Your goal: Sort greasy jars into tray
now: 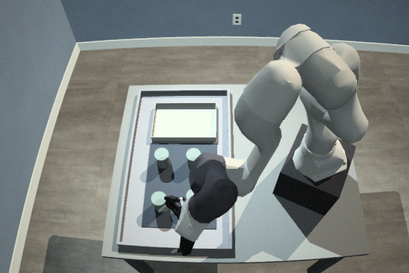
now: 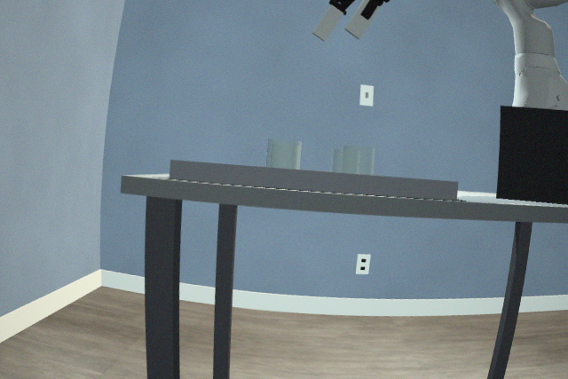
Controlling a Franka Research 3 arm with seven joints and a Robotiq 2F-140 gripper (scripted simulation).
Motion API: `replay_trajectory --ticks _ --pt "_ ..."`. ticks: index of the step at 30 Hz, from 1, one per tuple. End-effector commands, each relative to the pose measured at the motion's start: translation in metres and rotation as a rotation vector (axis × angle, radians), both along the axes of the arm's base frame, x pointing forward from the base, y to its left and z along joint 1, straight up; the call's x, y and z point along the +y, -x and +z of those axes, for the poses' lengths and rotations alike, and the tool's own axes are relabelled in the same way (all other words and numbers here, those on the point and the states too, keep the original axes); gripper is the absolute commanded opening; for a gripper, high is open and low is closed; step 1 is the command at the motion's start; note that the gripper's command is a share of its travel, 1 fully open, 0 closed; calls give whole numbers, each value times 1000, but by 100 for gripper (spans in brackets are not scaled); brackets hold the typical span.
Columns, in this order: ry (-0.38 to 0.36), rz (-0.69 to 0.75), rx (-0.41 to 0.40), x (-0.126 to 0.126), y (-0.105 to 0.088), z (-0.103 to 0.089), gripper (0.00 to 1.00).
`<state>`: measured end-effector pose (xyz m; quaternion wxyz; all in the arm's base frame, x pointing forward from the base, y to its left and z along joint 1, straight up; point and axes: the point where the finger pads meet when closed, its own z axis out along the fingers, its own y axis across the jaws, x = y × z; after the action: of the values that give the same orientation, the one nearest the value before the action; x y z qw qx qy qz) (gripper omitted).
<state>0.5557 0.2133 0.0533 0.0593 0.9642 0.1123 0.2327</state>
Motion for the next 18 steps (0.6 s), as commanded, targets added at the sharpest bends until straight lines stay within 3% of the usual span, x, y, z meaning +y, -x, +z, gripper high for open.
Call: replay_trajectory --ticks 1,13,18 --pt "0 0 0 0 0 0 100" --pt "0 0 0 0 0 0 100" --pt "23 -94 -31 -26 -31 24 100"
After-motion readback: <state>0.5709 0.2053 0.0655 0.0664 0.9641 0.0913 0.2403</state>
